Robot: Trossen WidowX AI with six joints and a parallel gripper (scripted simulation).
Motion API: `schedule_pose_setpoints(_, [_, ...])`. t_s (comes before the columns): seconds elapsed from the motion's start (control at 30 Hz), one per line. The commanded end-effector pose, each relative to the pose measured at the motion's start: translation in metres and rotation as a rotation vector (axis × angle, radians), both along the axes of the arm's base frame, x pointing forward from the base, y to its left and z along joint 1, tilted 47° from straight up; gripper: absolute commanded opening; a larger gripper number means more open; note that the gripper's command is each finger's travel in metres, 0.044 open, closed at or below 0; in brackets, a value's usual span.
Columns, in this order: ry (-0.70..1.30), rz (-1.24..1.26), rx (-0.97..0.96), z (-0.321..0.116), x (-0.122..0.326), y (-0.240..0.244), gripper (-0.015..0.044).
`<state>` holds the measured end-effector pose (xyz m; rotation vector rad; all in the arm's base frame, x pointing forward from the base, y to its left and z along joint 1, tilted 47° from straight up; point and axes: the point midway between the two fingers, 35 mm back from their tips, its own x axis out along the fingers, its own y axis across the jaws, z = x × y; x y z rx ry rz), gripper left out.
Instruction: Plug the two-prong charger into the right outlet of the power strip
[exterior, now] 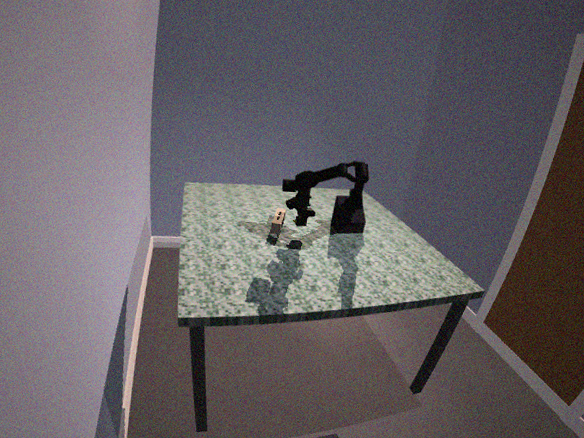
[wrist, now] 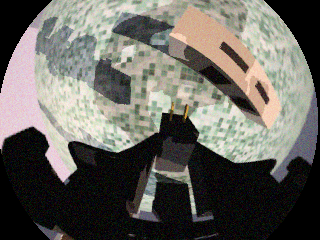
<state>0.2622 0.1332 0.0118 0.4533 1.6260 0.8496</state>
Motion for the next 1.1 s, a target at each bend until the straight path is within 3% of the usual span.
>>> schedule_pose_setpoints(0.0, [0.054, -0.049, -0.018, -0.015, -0.005, -0.006, 0.0000])
schedule_pose_setpoints(0.67, [0.280, -0.262, -0.074, -0.074, -0.034, -0.026, 0.0000])
schedule_pose_setpoints(1.07, [0.281, -0.263, -0.074, -0.076, -0.024, -0.027, 0.0000])
